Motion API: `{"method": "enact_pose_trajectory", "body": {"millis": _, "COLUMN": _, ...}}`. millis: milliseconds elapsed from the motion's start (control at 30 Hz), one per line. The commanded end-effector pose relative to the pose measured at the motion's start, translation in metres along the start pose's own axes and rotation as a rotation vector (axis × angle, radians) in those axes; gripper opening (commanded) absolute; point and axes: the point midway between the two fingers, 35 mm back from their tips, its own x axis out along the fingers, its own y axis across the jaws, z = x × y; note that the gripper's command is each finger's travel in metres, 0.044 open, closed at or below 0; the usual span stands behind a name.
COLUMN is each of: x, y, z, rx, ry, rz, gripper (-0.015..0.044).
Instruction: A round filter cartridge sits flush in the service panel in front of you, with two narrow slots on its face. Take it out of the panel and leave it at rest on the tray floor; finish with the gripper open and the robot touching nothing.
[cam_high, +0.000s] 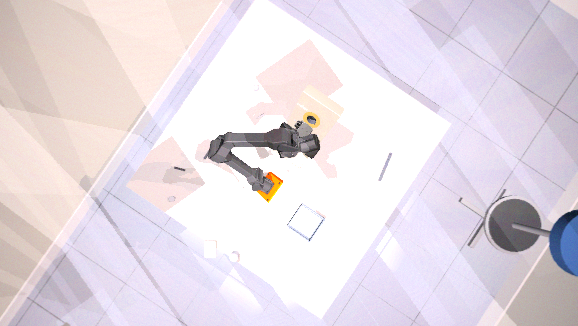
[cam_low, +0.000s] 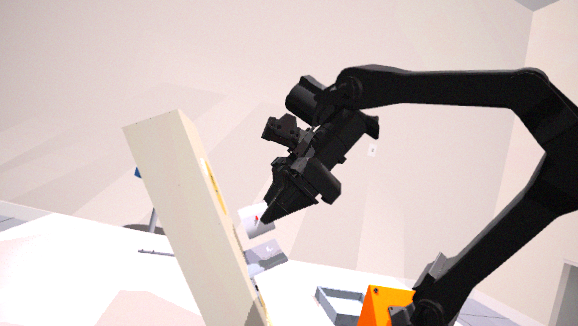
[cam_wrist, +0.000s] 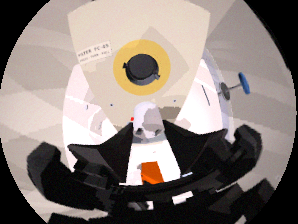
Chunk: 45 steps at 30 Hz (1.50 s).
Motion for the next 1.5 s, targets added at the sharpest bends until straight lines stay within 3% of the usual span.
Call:
{"method": "enact_pose_trajectory", "body": {"millis": 0, "x": -0.021, "y": -0.002, "z": 0.003, "rx": -0.003, "ry": -0.003, "rz": -0.009, "gripper": 0.0000}}
{"method": "enact_pose_trajectory", "body": {"millis": 367, "x": -0.072, "y": 0.000, "z": 0.004, "rx": -0.002, "ry": -0.004, "rz": -0.001, "gripper": 0.0000}}
{"method": "enact_pose_trajectory", "body": {"millis": 967, "x": -0.059, "y": -0.088, "z": 0.004, "rx": -0.007, "ry": -0.006, "rz": -0.005, "gripper": 0.0000}}
{"method": "enact_pose_trajectory", "body": {"millis": 1067, "x": -0.059, "y": -0.080, "z": 0.003, "rx": 0.008, "ry": -0.001, "rz": -0.002, "gripper": 0.0000}}
{"method": "enact_pose_trajectory", "body": {"millis": 1467, "x": -0.070, "y": -0.161, "z": -0.055, "rx": 0.434, "ry": 0.046, "rz": -0.252, "gripper": 0.0000}}
